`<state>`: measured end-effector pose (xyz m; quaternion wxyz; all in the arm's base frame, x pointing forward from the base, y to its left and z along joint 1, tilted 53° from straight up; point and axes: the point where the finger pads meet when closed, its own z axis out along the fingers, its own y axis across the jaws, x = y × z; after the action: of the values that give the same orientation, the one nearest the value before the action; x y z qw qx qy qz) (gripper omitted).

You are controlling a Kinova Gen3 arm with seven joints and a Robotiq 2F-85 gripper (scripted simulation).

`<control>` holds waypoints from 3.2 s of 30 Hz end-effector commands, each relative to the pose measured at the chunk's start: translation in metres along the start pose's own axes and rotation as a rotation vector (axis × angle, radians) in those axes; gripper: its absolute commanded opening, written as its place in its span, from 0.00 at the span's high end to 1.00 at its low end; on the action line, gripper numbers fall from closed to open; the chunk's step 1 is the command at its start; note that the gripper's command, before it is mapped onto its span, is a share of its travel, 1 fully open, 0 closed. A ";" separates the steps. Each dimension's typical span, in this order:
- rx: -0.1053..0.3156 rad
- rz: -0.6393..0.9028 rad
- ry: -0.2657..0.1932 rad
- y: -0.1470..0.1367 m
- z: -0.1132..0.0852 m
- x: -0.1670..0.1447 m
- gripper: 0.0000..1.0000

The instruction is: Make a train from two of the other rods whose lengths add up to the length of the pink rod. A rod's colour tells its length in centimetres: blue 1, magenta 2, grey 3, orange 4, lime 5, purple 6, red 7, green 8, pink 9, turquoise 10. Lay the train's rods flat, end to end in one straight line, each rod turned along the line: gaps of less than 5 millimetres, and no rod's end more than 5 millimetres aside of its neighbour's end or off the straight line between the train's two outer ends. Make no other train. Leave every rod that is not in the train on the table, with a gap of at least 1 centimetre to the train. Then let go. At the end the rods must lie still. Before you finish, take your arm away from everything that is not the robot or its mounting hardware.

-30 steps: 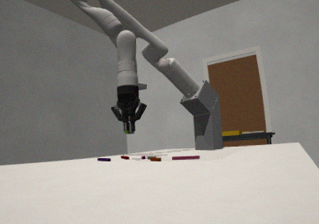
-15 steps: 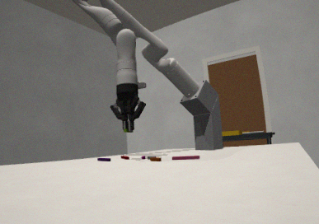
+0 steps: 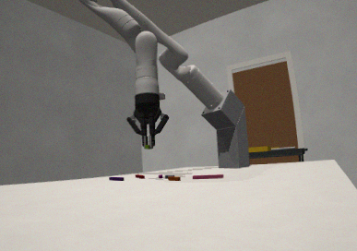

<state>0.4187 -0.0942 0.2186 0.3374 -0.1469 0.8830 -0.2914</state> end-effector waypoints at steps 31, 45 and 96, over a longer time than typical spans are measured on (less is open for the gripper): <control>-0.005 -0.923 0.002 0.108 -0.003 -0.020 0.95; -0.004 -0.930 0.002 0.108 -0.004 -0.020 0.95; -0.005 -0.930 0.003 0.108 0.084 -0.022 0.95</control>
<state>0.4855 -0.0343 0.1127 0.1692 -0.5272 0.7248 -0.4100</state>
